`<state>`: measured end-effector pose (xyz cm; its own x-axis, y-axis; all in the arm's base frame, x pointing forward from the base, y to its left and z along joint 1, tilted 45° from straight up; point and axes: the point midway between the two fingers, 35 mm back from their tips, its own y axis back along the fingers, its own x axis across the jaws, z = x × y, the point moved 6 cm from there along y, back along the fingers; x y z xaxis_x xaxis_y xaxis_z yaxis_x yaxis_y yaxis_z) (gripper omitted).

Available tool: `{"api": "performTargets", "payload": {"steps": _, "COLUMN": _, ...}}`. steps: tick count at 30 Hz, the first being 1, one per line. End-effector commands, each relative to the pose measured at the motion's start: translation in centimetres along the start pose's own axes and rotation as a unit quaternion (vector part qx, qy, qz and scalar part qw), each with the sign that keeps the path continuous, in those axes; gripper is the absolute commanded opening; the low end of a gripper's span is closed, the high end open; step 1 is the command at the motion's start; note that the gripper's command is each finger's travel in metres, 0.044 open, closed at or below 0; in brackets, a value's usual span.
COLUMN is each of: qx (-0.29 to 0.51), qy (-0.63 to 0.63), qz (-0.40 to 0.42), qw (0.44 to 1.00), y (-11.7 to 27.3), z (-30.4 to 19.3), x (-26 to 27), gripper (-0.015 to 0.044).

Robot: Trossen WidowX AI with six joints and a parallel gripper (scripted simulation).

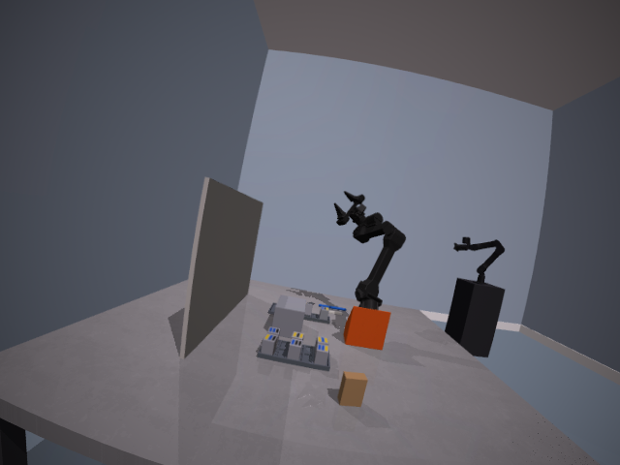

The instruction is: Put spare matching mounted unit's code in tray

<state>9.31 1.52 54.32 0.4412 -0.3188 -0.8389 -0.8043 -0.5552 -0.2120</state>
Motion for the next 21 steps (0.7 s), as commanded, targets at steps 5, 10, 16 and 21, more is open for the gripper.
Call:
{"api": "performTargets", "payload": {"steps": 5, "qx": 0.000, "qy": 0.000, "qz": 0.000, "qw": 1.000, "y": 0.0, "z": 0.0, "x": 0.0, "gripper": 0.0440}}
{"api": "performTargets", "payload": {"steps": 10, "qx": 0.001, "qy": -0.046, "qz": -0.023, "qw": 0.999, "y": -0.1, "z": -1.2, "x": 0.0, "gripper": 0.0440}}
{"api": "performTargets", "payload": {"steps": 16, "qx": 0.015, "qy": -0.257, "qz": -0.105, "qw": 0.961, "y": -0.8, "z": -6.4, "x": 1.4, "gripper": 0.0440}}
{"api": "performTargets", "payload": {"steps": 21, "qx": 0.039, "qy": -0.427, "qz": -0.150, "qw": 0.891, "y": -2.0, "z": -10.5, "x": 4.1, "gripper": 0.0440}}
